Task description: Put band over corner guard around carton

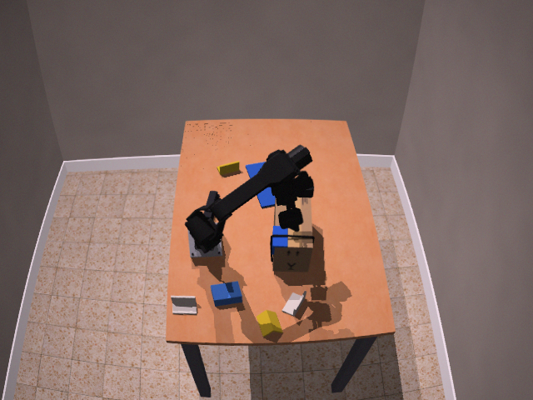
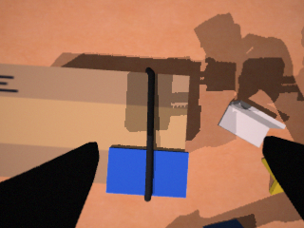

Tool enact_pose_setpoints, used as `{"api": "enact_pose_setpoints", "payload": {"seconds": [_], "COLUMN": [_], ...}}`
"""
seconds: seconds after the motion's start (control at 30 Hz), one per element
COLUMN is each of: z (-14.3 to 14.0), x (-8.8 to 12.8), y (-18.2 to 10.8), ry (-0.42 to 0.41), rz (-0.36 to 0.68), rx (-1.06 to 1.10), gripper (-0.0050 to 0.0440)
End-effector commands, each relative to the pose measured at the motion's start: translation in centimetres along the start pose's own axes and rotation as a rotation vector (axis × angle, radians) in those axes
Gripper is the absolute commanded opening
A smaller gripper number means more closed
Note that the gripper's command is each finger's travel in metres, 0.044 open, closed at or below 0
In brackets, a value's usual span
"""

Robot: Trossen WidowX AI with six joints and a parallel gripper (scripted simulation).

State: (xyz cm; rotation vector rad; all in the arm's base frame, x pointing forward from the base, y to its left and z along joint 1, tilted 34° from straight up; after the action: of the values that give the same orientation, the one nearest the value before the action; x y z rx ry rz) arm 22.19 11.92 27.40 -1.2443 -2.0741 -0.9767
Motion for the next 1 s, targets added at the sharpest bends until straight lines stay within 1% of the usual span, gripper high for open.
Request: {"api": "enact_pose_setpoints", "payload": {"seconds": [0.0,0.17,0.2,0.23,0.33,0.37,0.4,0.97], "z": [-0.3,-0.3,-0.3,-0.2,0.1,0.1,0.1,0.1], "x": [-0.6,-0.6,-0.9,-1.8,-6.5,-7.5,-7.8,-7.8], "y": [2.1,2.1,2.2,2.3,2.5,2.5,2.4,2.4], "ry": [0.023,0.023,0.022,0.020,0.013,0.013,0.013,0.012], "rz": [0.074,0.074,0.086,0.122,0.317,0.353,0.365,0.367], "rx": [-0.011,-0.011,-0.013,-0.018,-0.055,-0.063,-0.065,-0.065], "gripper": [0.0440,0.0440,0.0440,0.0440,0.0440,0.0440,0.0440,0.0440]}}
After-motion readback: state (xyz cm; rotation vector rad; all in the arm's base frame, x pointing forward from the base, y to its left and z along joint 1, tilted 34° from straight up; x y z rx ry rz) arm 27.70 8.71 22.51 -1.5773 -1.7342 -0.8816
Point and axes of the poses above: the point midway between the two fingers, 35 mm back from their tips, its own x axis back along the fingers, its own z axis across the jaws, y = z × x, the point moved 6 cm from there along x, back along the fingers, and after that the axes turned 1 degree about -x, right-handed, at the moved point
